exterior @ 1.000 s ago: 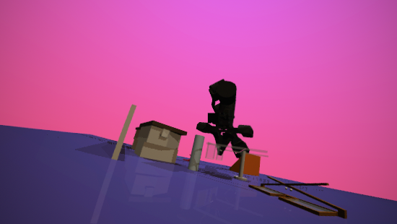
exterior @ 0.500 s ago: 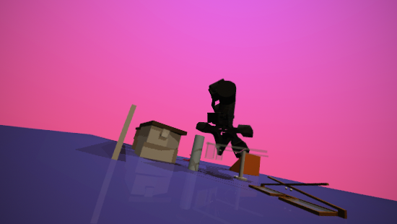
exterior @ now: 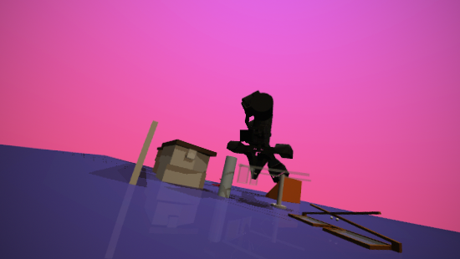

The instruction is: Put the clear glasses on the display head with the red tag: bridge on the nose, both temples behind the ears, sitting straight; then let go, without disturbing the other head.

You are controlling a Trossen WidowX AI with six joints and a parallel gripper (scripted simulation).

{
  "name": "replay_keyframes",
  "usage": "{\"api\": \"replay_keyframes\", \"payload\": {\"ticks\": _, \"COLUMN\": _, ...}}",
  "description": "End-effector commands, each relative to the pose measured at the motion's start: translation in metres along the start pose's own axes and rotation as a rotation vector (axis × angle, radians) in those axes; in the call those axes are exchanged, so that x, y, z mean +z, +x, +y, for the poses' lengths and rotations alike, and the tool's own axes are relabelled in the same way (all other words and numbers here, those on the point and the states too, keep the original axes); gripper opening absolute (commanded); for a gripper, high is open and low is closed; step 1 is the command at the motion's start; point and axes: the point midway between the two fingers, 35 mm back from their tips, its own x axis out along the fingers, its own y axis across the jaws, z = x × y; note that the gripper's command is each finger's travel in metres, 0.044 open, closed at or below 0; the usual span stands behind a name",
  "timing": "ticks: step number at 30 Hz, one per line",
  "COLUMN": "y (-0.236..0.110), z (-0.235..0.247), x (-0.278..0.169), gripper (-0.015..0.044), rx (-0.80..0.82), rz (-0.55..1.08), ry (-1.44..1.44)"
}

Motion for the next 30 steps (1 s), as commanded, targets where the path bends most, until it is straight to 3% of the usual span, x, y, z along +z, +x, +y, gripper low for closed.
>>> {"api": "replay_keyframes", "payload": {"ticks": 1, "y": -0.0017, "z": -0.0011, "x": 0.0022, "gripper": 0.0, "rx": -0.002, "rz": -0.008, "ry": 0.002}}
{"api": "replay_keyframes", "payload": {"ticks": 30, "y": -0.0016, "z": -0.0006, "x": -0.0065, "gripper": 0.0, "rx": -0.002, "rz": -0.008, "ry": 0.001}}
